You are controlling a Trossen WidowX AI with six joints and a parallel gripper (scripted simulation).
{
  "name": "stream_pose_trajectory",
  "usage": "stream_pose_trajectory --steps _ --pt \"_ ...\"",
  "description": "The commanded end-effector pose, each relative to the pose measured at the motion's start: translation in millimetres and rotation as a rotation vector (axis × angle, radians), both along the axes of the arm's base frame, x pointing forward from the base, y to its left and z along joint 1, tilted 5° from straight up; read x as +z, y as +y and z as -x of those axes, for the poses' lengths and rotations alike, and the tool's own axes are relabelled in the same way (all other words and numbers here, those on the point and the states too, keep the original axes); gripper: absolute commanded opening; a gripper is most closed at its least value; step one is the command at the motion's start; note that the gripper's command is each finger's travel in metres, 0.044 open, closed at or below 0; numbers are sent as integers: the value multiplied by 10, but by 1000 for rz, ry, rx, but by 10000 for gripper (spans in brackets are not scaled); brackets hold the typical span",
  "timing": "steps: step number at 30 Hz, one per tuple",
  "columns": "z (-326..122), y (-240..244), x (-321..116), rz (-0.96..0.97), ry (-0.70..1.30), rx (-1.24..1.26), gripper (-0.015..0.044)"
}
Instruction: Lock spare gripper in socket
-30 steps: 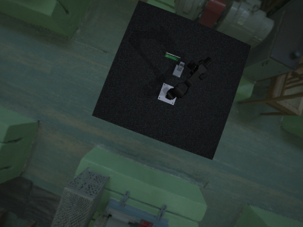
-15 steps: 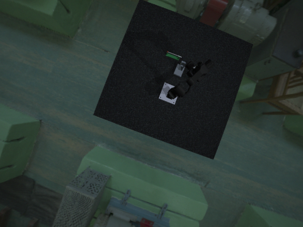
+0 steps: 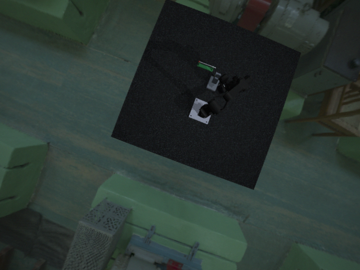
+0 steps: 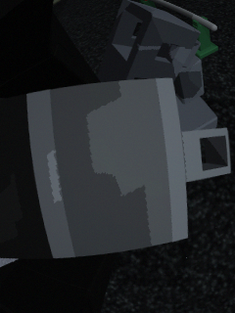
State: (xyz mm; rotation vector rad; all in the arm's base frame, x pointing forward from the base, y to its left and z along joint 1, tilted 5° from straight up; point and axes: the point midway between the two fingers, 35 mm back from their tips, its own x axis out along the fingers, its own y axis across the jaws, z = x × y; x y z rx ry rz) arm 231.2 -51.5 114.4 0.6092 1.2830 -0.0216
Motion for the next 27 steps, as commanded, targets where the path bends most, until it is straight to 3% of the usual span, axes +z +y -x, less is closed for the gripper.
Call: stream_pose_trajectory --steps 1,27 --pt "53 81 5 -77 18 -15 0" --pt "334 572 292 -666 156 -201 0"
